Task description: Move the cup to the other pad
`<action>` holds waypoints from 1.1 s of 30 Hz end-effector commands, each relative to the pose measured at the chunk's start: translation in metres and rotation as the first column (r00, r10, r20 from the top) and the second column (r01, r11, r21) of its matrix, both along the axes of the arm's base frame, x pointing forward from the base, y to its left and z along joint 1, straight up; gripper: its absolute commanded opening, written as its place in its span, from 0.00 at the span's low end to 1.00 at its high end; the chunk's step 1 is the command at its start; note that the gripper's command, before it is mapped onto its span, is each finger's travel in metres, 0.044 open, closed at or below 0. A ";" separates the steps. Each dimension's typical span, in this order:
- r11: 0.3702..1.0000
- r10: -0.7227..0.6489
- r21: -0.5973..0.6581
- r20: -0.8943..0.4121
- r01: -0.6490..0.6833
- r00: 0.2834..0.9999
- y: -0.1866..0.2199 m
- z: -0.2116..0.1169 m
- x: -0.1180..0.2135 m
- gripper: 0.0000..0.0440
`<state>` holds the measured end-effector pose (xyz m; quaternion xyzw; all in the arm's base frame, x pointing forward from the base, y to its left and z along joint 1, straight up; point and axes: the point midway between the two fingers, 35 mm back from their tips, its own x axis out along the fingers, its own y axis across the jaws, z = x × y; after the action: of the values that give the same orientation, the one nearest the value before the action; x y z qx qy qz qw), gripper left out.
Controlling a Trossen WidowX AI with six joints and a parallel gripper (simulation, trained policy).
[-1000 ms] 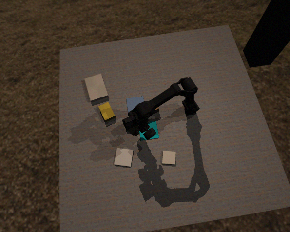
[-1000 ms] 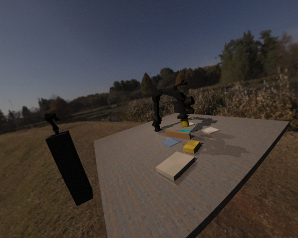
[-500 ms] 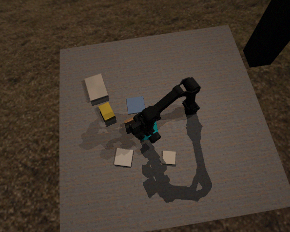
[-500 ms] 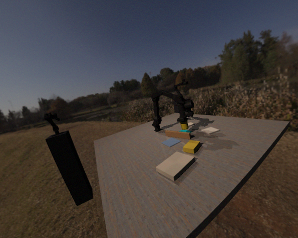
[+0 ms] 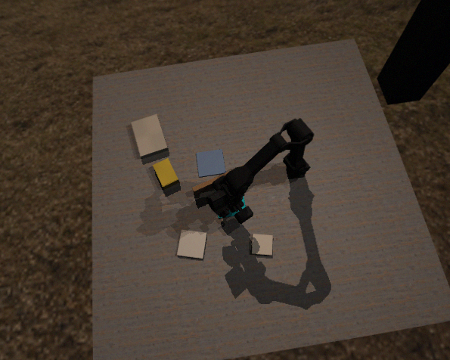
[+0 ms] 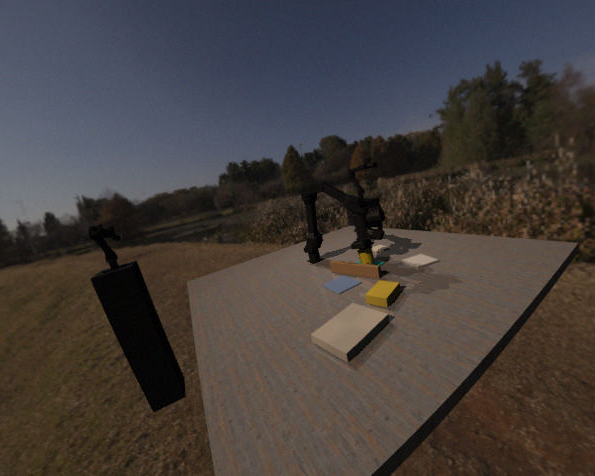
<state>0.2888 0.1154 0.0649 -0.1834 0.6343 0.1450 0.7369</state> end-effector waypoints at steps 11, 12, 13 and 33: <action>0.998 -0.038 0.061 0.067 0.034 0.997 -0.001 0.008 0.006 0.34; 0.997 -0.040 0.069 0.076 0.034 0.996 -0.001 0.010 0.007 0.33; 0.997 -0.039 0.074 0.083 0.033 0.996 -0.001 0.012 0.007 0.33; 0.985 -0.069 0.167 0.152 0.044 0.986 -0.005 0.049 -0.005 0.50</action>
<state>0.2856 0.1109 0.1098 -0.1221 0.5681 0.1605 0.7979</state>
